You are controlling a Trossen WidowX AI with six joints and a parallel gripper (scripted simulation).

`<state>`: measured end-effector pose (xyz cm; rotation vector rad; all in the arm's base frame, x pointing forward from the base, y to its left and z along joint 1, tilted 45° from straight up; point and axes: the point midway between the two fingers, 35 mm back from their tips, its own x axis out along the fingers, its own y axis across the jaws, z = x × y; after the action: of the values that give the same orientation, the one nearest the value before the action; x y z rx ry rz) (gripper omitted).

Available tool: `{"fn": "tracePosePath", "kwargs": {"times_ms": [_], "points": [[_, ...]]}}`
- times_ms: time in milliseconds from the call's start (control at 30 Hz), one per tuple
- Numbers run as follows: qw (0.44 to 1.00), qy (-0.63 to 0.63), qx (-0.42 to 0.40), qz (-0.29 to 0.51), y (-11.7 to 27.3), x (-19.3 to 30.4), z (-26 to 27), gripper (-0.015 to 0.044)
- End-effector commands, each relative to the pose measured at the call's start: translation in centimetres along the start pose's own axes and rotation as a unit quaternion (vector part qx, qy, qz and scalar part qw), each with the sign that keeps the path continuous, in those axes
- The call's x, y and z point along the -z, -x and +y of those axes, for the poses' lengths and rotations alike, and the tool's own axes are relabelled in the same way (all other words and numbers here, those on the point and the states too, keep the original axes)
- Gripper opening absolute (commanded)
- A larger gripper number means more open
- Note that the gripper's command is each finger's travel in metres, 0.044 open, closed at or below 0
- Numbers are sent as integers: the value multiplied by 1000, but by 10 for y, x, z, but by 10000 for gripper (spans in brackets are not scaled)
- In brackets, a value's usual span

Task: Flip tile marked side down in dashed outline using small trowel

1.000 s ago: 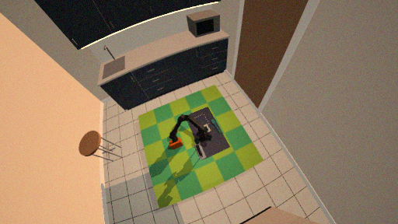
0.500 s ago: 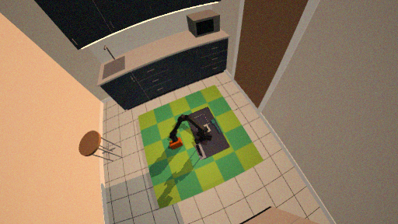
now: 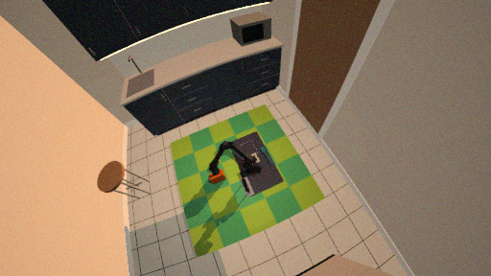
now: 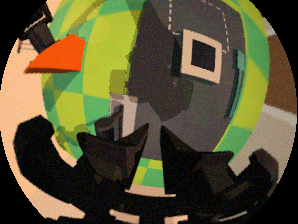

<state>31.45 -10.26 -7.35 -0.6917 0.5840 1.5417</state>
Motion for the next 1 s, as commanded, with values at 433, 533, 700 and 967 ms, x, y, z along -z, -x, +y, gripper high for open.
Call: {"fn": "tracePosePath", "kwargs": {"times_ms": [433, 533, 700, 967], "points": [[1000, 0, 0, 0, 0, 0, 0, 0], [1000, 0, 0, 0, 0, 0, 0, 52], [1000, -12, 0, 0, 0, 1, 1, 179], [989, -147, 1, 2, 4, 9, 8, 270]]}}
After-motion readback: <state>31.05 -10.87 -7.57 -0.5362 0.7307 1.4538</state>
